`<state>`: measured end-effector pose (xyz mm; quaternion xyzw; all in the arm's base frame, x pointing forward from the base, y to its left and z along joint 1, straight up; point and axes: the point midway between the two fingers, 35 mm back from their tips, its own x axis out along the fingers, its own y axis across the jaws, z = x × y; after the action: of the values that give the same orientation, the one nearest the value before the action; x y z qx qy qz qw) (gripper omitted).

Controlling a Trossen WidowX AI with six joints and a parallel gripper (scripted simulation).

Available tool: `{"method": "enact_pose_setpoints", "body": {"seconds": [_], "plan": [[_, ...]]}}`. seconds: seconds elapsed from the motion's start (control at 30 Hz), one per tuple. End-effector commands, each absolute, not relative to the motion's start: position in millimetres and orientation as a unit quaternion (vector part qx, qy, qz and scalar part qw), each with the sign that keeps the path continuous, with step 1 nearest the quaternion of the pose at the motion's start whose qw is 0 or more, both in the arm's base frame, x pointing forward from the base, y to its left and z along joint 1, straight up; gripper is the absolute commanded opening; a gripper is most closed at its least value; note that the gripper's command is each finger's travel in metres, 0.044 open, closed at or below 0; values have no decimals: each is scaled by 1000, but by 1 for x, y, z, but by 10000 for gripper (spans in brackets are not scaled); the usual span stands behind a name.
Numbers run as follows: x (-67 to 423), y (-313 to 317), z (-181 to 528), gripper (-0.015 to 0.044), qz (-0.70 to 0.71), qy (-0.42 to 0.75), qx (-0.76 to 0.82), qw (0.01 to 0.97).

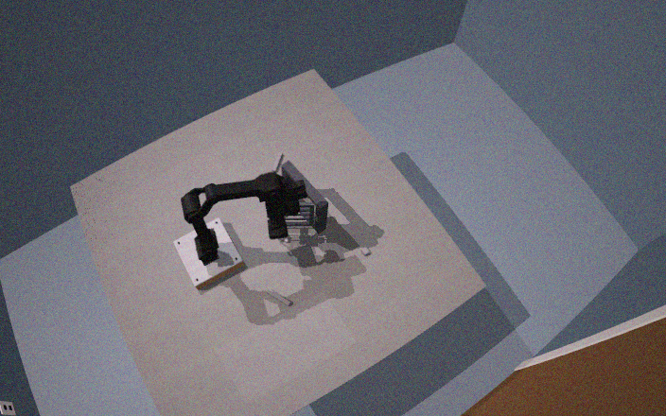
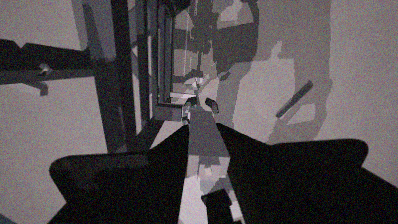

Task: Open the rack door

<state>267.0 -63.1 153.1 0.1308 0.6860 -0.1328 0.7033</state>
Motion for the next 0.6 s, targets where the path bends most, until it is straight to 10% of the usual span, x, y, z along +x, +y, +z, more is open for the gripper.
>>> {"method": "enact_pose_setpoints", "body": {"seconds": [0.0,0.57], "plan": [[266,-70,153,12,-107,688,104,710],[265,-103,153,12,-25,696,17,717]]}}
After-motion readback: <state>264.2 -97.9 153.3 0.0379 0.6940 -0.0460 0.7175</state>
